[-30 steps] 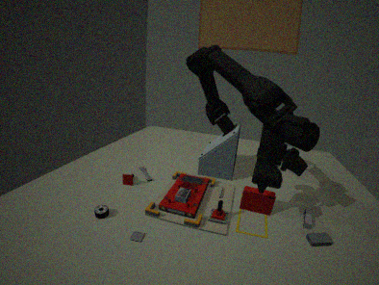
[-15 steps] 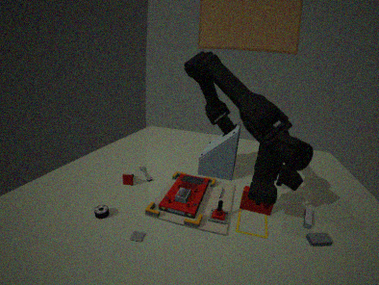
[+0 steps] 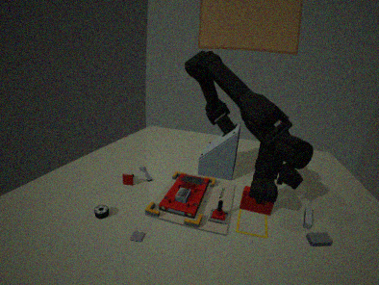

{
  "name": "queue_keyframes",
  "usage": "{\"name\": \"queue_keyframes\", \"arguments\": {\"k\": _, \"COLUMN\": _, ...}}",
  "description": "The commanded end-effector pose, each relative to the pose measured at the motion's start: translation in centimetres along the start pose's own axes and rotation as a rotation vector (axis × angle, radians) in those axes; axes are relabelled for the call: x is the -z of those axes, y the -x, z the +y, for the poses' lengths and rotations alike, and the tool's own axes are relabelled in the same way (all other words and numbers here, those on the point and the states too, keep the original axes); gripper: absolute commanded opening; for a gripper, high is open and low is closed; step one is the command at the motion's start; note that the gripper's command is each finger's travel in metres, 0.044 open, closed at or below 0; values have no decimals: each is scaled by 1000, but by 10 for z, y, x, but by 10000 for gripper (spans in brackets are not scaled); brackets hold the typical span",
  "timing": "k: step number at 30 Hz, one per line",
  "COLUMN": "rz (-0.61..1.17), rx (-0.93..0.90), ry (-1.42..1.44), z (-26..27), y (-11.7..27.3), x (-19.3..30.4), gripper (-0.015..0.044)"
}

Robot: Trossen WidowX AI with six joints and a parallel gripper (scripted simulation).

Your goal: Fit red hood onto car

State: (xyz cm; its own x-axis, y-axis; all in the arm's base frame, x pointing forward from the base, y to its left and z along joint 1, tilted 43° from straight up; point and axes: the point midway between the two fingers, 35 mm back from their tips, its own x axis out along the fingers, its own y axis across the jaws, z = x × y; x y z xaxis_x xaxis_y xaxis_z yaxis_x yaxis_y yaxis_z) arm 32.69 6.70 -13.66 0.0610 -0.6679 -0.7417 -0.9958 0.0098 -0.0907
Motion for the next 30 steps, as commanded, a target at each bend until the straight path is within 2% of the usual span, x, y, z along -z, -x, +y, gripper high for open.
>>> {"name": "queue_keyframes", "arguments": {"k": 1, "rz": 1, "rx": -5, "ry": 1, "z": 5, "y": -1, "x": 0, "gripper": 0}}
{"name": "queue_keyframes", "arguments": {"k": 30, "rz": 0, "rx": -5, "ry": 2, "z": 24, "y": -1, "x": -2, "gripper": 0}}
